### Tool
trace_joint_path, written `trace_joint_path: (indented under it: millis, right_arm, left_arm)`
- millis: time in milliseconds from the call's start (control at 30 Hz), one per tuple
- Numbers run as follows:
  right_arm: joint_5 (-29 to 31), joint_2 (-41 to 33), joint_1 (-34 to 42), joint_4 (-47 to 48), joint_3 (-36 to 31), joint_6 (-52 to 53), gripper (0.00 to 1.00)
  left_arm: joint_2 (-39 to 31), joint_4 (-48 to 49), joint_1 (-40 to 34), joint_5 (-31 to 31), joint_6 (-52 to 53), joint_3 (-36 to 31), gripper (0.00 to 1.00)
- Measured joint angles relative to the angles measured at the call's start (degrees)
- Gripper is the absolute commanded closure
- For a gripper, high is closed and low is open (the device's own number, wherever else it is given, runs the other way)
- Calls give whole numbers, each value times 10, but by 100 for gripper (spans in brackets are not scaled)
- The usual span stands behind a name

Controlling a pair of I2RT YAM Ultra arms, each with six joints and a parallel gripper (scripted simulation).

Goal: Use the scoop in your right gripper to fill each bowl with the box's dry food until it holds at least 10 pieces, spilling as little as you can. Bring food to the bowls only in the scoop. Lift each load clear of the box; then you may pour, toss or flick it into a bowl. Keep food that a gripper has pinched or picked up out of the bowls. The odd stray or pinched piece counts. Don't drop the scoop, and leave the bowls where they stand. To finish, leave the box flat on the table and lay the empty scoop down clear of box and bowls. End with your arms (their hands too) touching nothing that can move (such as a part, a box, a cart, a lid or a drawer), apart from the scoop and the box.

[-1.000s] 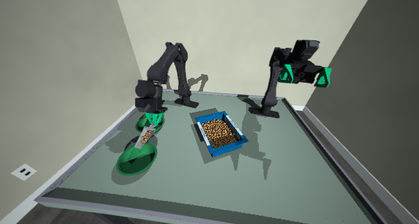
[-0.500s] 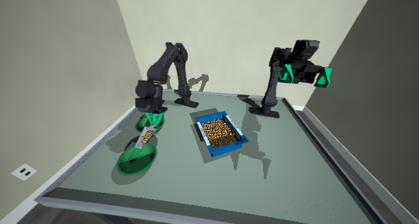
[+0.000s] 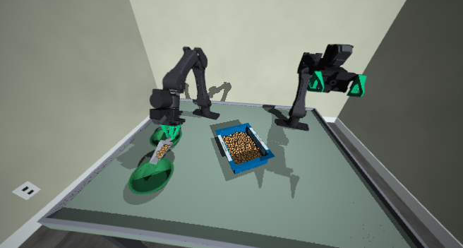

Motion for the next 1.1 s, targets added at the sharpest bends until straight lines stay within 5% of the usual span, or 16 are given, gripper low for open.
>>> trace_joint_path:
  millis: [633,1100]
  right_arm:
    - [0,19,0,-28,14,0,100]
    - [0,62,0,-109,113,0,100]
  left_arm:
    - [0,0,0,0,0,0,0]
    - [0,0,0,0,0,0,0]
